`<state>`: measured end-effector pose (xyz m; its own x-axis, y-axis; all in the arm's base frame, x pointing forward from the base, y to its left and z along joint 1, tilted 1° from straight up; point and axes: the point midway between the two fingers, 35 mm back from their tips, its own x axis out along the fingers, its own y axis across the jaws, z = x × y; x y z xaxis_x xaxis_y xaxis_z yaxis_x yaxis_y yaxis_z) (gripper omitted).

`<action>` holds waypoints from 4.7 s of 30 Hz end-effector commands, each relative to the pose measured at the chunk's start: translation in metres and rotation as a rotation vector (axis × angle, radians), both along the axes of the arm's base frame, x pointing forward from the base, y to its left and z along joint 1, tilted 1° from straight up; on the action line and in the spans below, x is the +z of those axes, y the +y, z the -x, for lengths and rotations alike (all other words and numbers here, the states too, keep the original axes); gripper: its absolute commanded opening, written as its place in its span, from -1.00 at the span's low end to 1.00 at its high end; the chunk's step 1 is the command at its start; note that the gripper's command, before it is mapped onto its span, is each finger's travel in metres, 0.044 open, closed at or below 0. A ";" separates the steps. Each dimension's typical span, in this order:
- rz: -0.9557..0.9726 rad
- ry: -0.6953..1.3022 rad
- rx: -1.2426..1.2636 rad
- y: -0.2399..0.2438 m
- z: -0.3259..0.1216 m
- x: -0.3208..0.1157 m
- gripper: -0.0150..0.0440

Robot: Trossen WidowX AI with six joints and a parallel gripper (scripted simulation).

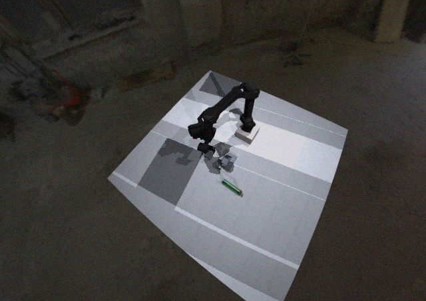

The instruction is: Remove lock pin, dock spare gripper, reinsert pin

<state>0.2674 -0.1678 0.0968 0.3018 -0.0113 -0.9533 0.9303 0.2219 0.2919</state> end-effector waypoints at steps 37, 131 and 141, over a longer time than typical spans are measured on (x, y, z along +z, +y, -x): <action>0.577 -0.180 1.249 0.001 -0.001 -0.038 1.00; 0.577 -0.180 1.248 0.002 0.001 0.005 -0.49; 0.568 -0.177 1.250 0.002 0.001 -0.002 -0.49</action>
<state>0.2657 -0.1655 0.0944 0.5124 -0.0148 -0.8586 -0.0118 0.9996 -0.0243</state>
